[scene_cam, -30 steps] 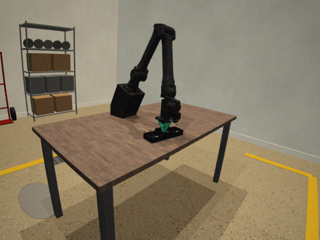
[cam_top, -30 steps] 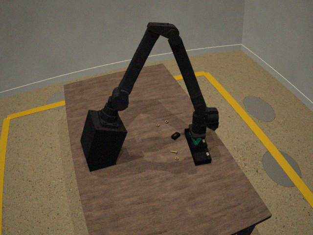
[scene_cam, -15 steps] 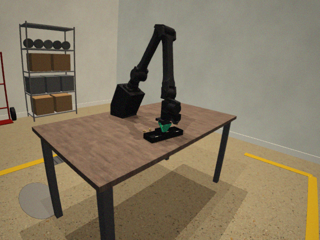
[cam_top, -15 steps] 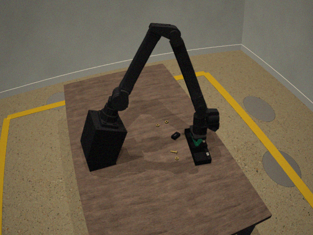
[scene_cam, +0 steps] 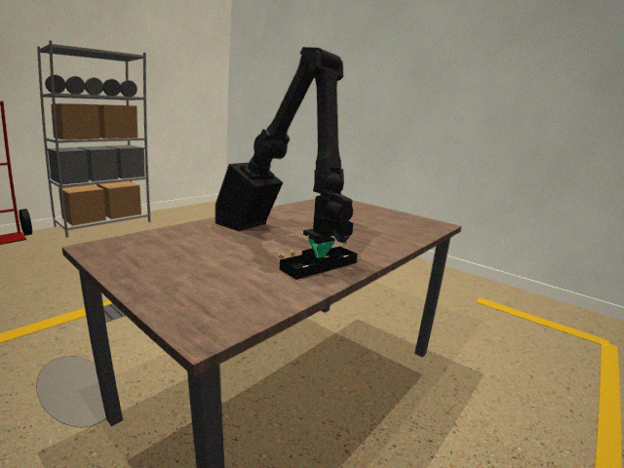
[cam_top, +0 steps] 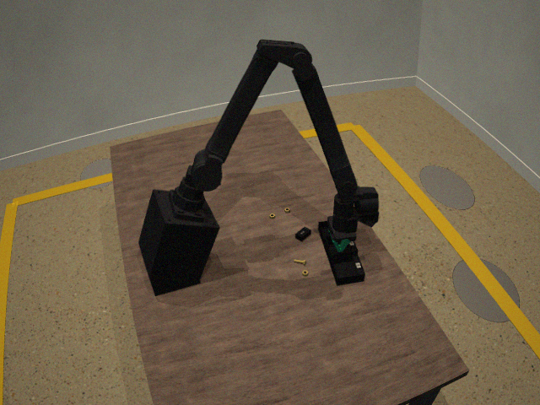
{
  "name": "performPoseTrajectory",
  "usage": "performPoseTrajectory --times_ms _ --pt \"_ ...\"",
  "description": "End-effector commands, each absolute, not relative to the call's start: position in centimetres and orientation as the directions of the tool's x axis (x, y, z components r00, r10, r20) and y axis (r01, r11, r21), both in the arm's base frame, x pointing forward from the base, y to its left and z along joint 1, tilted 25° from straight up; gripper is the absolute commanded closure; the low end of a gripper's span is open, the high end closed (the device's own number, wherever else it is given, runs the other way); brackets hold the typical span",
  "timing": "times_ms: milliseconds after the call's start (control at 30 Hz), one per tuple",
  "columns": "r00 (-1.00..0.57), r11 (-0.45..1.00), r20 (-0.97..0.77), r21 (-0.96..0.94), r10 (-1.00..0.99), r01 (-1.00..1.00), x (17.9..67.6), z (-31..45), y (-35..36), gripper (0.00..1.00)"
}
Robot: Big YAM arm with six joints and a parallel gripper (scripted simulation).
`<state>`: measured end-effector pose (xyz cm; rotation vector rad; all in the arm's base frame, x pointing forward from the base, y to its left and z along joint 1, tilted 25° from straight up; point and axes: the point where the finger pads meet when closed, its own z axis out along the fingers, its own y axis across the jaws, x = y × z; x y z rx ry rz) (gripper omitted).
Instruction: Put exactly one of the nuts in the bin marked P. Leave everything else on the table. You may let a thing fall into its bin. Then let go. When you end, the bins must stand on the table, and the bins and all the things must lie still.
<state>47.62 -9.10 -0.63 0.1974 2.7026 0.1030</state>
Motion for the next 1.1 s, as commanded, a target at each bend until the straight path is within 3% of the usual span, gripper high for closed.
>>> performPoseTrajectory --times_ms 0,1067 --pt "-0.888 0.987 -0.432 0.101 0.156 0.124 48.5 0.4 -9.5 0.91" --pt "-0.879 0.989 -0.453 0.096 0.146 0.114 49.1 2.3 -9.7 0.91"
